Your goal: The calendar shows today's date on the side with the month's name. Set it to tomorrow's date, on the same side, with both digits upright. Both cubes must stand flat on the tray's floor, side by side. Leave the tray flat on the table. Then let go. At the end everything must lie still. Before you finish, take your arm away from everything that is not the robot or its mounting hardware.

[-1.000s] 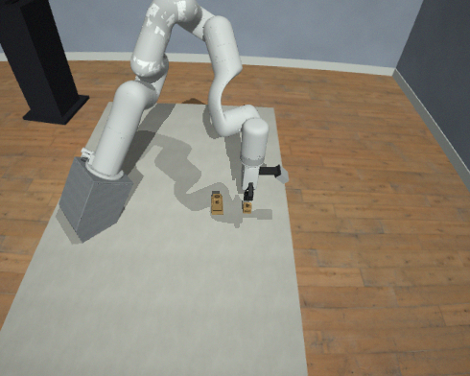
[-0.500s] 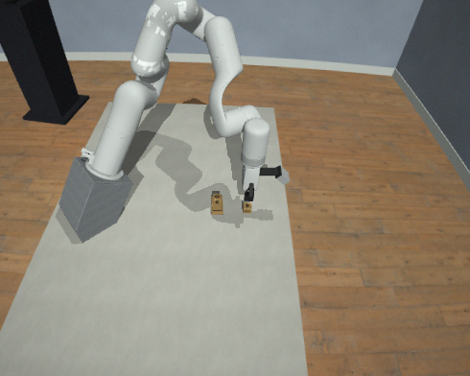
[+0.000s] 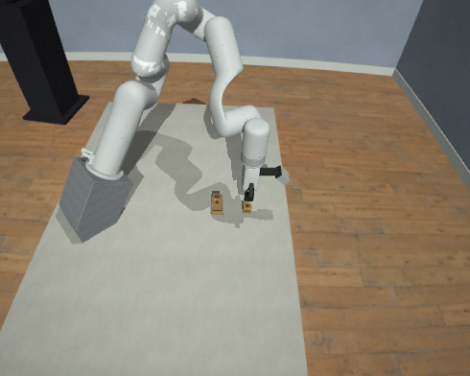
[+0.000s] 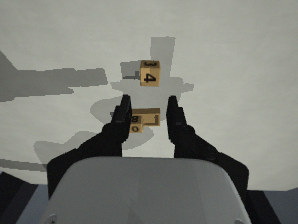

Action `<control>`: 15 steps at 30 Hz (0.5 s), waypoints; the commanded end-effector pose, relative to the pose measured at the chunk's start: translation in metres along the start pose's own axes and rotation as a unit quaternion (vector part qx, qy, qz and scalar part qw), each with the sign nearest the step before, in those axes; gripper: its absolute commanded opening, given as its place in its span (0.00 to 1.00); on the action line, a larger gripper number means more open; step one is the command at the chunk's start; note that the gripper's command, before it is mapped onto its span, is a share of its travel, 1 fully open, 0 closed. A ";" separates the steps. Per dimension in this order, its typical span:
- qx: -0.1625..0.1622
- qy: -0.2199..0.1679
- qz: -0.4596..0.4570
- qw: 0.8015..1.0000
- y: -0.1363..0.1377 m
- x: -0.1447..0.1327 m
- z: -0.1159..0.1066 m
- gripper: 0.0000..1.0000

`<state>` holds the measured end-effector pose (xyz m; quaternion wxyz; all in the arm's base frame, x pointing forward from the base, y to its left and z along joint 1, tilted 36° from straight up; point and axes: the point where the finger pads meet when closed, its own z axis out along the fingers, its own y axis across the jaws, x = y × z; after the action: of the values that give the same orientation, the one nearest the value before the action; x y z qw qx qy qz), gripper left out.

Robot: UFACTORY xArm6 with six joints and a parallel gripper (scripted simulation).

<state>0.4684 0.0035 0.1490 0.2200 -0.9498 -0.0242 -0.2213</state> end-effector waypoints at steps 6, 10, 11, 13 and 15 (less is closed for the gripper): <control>0.000 0.001 0.000 1.000 0.000 0.001 0.000 0.47; 0.000 0.001 0.000 1.000 0.000 0.001 0.002 0.47; 0.000 0.001 0.000 1.000 0.000 0.001 0.003 0.47; 0.000 0.001 0.000 1.000 0.000 0.001 0.005 0.47; 0.000 0.001 0.000 1.000 0.000 0.001 0.007 0.47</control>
<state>0.4702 0.0054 0.1456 0.2200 -0.9498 -0.0242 -0.2211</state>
